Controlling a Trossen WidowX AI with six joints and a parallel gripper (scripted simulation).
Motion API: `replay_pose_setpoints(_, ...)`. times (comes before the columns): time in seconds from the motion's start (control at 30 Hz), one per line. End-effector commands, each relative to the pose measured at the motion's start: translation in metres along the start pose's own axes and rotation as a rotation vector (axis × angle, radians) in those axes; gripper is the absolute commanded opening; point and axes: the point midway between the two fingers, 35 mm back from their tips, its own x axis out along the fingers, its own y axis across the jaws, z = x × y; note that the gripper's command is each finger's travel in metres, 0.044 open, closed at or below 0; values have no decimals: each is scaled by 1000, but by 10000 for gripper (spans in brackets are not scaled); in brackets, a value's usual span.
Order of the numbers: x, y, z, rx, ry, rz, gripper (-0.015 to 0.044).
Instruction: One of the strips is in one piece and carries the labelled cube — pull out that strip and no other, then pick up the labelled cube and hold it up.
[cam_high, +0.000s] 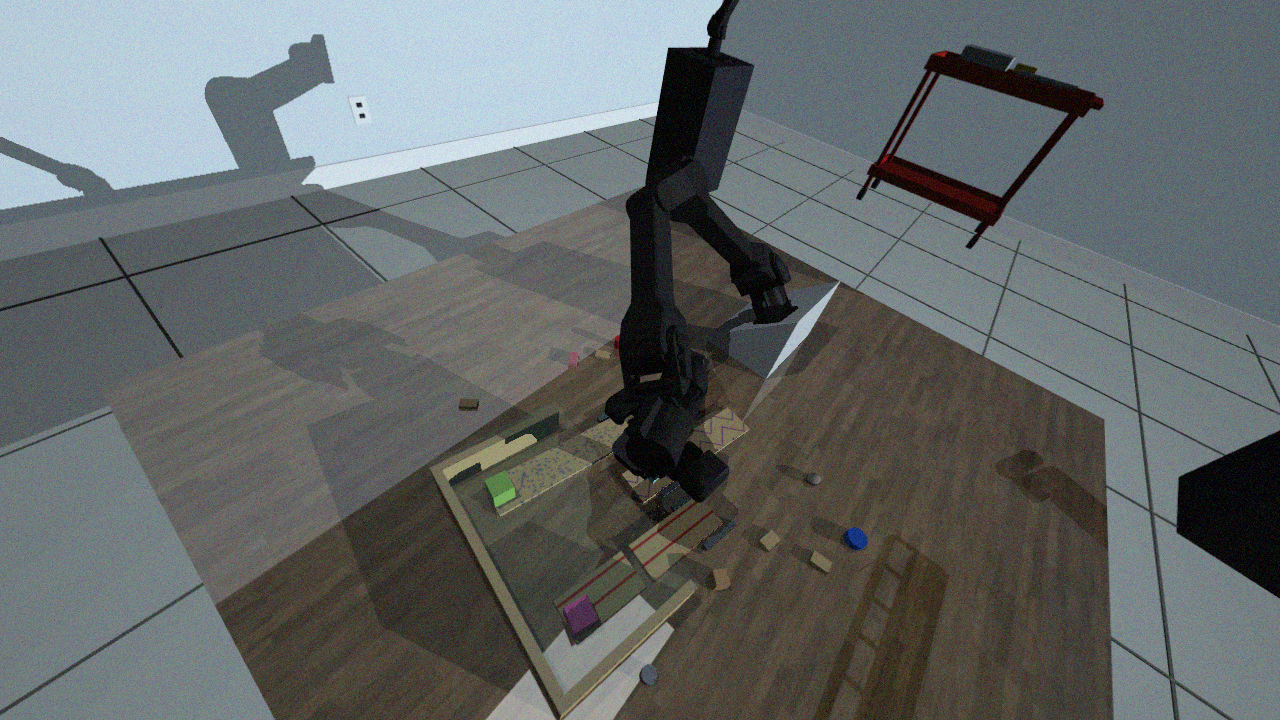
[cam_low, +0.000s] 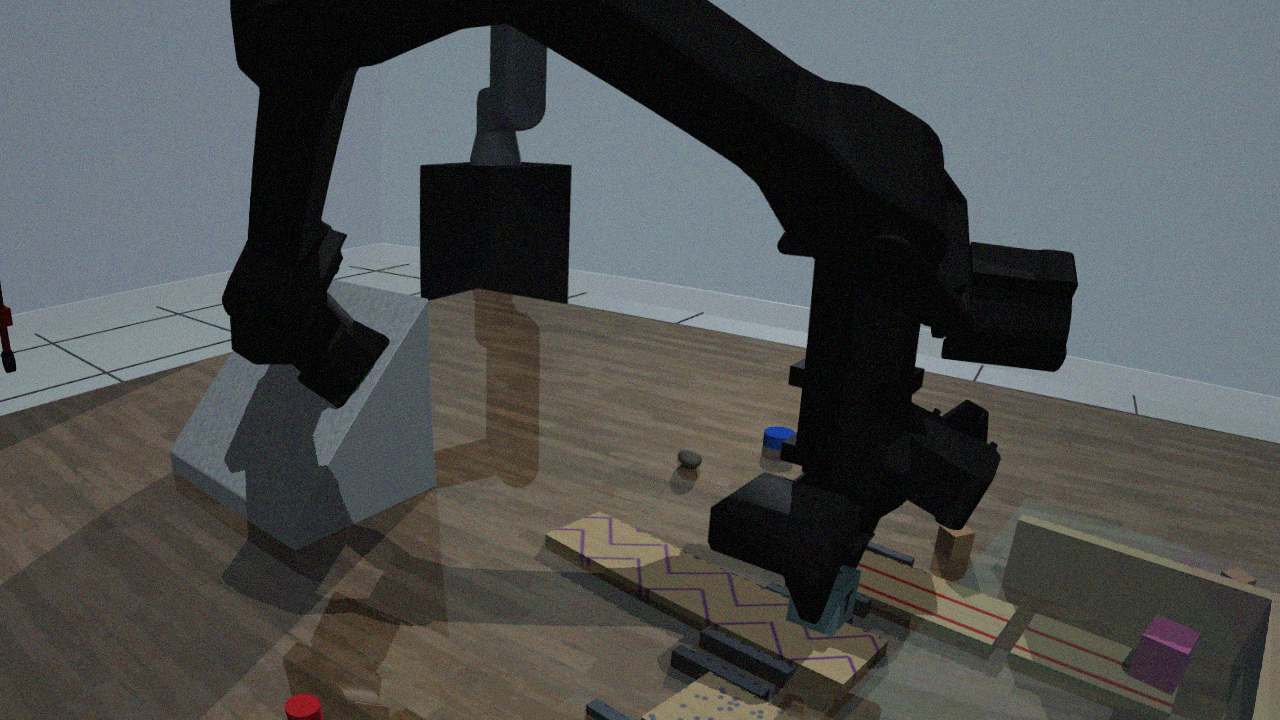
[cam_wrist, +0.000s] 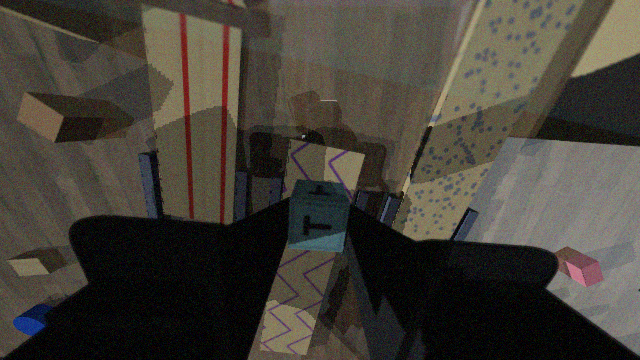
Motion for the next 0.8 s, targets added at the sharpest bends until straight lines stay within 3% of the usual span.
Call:
replay_pose_setpoints(0.0,-13,0,-15,-5,-2,3,0)
replay_pose_setpoints(0.77,-26,-10,-83,-9,0,1,0)
